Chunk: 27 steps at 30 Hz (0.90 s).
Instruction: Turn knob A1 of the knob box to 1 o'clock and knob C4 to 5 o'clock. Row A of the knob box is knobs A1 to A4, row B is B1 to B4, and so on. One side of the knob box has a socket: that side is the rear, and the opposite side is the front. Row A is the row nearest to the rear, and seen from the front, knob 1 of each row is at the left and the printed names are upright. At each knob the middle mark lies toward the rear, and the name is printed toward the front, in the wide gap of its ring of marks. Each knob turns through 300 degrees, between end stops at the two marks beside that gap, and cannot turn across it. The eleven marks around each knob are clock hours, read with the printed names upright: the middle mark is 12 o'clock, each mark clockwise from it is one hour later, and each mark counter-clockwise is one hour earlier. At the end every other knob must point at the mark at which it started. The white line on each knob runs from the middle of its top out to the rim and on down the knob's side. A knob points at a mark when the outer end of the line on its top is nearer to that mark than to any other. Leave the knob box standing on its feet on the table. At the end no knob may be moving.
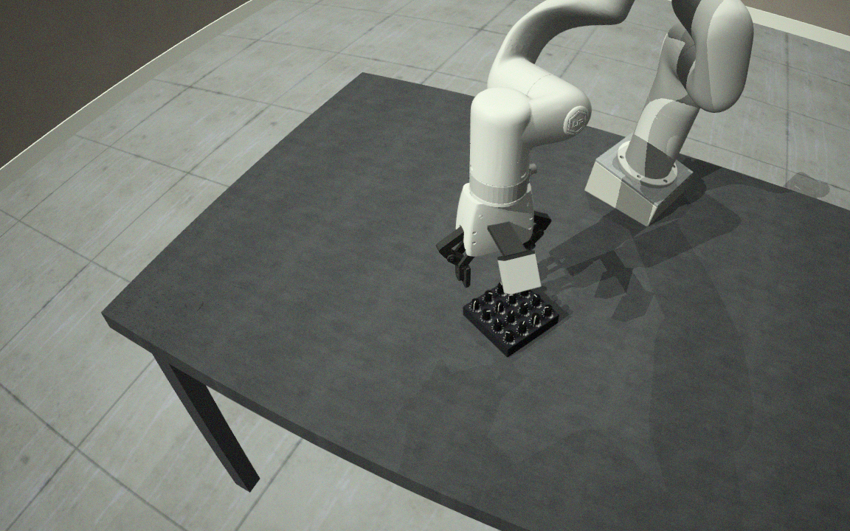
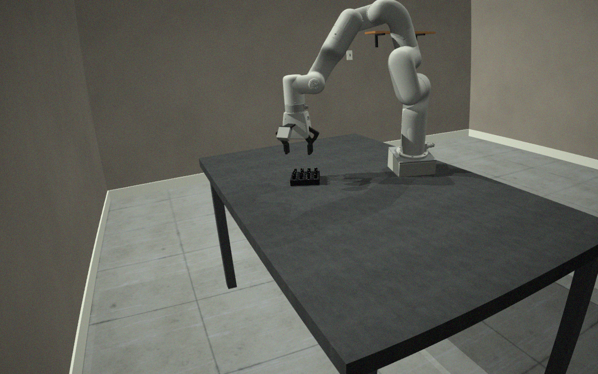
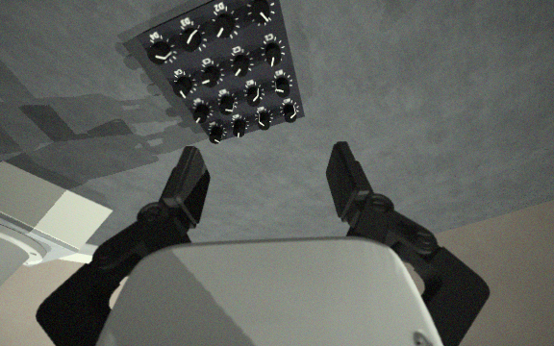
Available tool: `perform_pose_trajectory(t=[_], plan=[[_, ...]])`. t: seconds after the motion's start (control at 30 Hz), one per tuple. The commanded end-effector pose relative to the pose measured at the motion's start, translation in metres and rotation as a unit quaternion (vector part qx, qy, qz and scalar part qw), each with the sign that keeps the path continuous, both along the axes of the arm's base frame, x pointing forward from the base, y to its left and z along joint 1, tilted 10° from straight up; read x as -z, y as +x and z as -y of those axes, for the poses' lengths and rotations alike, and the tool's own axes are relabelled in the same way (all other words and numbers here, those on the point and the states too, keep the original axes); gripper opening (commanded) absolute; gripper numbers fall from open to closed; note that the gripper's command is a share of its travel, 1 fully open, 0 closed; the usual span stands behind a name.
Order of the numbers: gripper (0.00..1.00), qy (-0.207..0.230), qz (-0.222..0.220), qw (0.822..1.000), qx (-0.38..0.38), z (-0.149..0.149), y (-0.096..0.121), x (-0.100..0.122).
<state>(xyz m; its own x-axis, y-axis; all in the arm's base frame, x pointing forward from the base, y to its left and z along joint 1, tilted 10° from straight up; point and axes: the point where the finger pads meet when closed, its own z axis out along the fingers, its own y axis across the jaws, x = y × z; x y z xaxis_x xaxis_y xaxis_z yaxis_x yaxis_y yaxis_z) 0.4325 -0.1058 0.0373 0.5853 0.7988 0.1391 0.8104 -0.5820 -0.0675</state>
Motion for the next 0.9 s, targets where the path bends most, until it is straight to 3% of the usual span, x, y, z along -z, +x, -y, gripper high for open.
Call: perform_pose_trajectory(t=[0.0,0.17,0.37,0.4,0.87], plan=[[1.00,0.004,0.009,0.999,-0.035,0.004,0.004,0.000],[1.00,-0.001,0.027,0.990,-0.139,0.016,0.012,0.006],[1.00,-0.002,0.032,0.986,-0.164,0.019,0.014,0.007],[0.19,-0.002,0.032,0.986,-0.164,0.019,0.014,0.007],[0.19,-0.002,0.032,0.986,-0.164,0.019,0.014,0.007]])
